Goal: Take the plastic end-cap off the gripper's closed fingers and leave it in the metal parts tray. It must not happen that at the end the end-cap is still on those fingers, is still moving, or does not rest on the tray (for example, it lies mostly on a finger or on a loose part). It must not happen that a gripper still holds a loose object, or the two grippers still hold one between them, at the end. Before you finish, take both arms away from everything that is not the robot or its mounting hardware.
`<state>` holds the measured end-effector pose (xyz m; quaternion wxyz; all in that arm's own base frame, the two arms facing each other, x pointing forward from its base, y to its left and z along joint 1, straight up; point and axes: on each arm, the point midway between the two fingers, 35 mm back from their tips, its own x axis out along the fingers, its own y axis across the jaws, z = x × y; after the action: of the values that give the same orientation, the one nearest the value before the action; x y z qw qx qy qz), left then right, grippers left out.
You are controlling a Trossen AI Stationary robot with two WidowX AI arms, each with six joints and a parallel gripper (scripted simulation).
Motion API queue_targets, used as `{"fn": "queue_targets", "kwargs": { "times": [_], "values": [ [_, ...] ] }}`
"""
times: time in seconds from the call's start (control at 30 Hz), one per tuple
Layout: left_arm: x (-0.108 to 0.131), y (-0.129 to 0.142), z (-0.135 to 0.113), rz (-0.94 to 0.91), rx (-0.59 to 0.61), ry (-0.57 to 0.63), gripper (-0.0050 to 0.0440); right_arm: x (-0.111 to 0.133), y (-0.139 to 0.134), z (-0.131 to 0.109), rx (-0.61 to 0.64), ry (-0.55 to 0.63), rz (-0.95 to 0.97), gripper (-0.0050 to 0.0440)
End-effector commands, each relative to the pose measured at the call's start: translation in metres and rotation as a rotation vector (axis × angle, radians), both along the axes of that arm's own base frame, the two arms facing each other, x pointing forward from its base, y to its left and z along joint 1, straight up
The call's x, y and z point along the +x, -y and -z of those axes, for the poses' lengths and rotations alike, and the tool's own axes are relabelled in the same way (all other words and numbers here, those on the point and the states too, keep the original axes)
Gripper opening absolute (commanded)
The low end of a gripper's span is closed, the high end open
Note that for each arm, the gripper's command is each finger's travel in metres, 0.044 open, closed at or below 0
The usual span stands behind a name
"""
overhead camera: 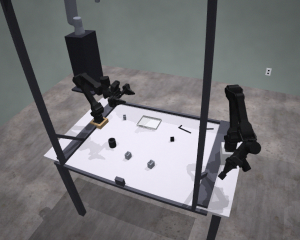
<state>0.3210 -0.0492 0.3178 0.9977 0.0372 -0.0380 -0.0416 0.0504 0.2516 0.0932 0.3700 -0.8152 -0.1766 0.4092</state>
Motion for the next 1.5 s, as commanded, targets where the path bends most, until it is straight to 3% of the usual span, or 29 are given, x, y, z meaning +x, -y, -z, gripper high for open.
{"fn": "queue_targets", "kwargs": {
  "times": [0.0,0.2,0.37,0.53,1.03,1.2,1.47],
  "values": [
    [-0.003,-0.018,-0.013,-0.021,-0.037,0.013,0.044,0.0,-0.002,-0.003,0.011,-0.003,0.0,0.0],
    [-0.008,-0.05,-0.015,-0.072,-0.09,-0.007,0.044,0.0,-0.002,-0.003,0.011,-0.003,0.0,0.0],
    [-0.007,-0.046,-0.014,-0.066,-0.083,-0.009,0.044,0.0,-0.002,-0.003,0.011,-0.003,0.0,0.0],
    [-0.008,-0.048,-0.016,-0.076,-0.082,-0.001,0.044,0.017,0.002,-0.004,0.012,0.001,0.07,0.0],
    [-0.008,-0.048,-0.016,-0.076,-0.082,-0.001,0.044,0.11,0.049,-0.003,0.012,-0.002,0.474,0.0],
    [-0.008,-0.048,-0.016,-0.076,-0.082,-0.001,0.044,0.126,0.062,-0.003,0.012,-0.001,0.554,0.0],
    [-0.008,-0.048,-0.016,-0.076,-0.082,-0.001,0.044,0.16,0.06,-0.014,0.367,-0.205,0.854,0.0]
  ]
}}
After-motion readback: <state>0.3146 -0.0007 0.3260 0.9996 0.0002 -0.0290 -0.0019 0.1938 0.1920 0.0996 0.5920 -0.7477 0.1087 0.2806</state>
